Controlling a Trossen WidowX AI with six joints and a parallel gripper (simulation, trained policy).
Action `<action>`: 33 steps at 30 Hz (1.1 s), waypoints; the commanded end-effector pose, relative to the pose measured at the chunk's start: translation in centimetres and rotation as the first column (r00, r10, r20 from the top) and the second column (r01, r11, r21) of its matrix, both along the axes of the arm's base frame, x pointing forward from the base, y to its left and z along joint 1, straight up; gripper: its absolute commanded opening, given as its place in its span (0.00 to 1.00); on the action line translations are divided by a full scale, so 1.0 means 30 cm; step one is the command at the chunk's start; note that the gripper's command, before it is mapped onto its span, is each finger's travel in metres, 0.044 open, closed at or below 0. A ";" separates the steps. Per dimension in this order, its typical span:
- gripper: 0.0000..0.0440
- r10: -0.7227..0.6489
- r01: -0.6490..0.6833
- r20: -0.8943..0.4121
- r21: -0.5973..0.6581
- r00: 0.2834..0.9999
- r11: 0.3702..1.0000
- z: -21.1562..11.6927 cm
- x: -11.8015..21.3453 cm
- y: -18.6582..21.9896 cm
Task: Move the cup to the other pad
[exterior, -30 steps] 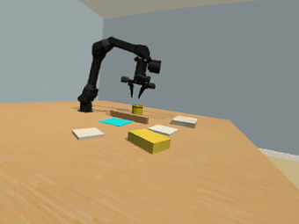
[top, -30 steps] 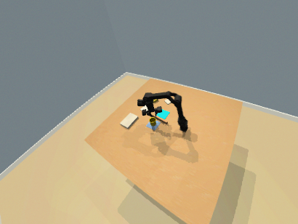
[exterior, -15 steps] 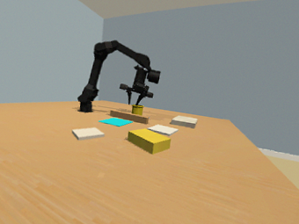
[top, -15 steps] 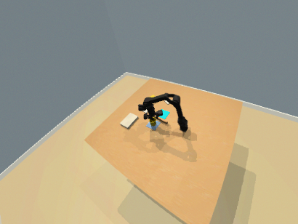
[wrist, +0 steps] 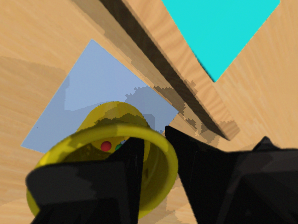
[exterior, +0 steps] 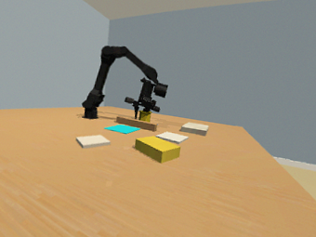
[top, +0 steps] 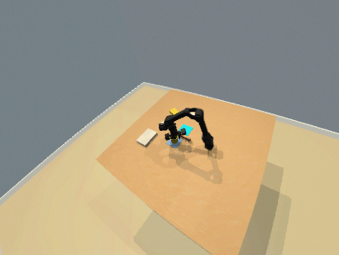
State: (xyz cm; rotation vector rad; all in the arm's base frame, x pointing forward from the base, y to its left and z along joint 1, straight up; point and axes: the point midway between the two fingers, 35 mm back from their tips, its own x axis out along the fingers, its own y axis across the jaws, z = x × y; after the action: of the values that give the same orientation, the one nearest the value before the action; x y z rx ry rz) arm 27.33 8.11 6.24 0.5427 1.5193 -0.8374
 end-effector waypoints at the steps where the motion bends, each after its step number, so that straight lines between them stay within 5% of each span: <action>1: 0.11 0.027 -0.027 0.003 -0.005 1.000 1.000 -0.011 -0.005 -0.011; 33: 0.07 -0.157 0.148 0.165 0.064 0.974 0.987 0.243 0.015 -0.138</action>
State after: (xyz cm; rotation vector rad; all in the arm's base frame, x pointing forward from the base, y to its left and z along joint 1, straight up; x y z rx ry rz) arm 27.42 4.49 12.65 0.7149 1.3872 -0.8452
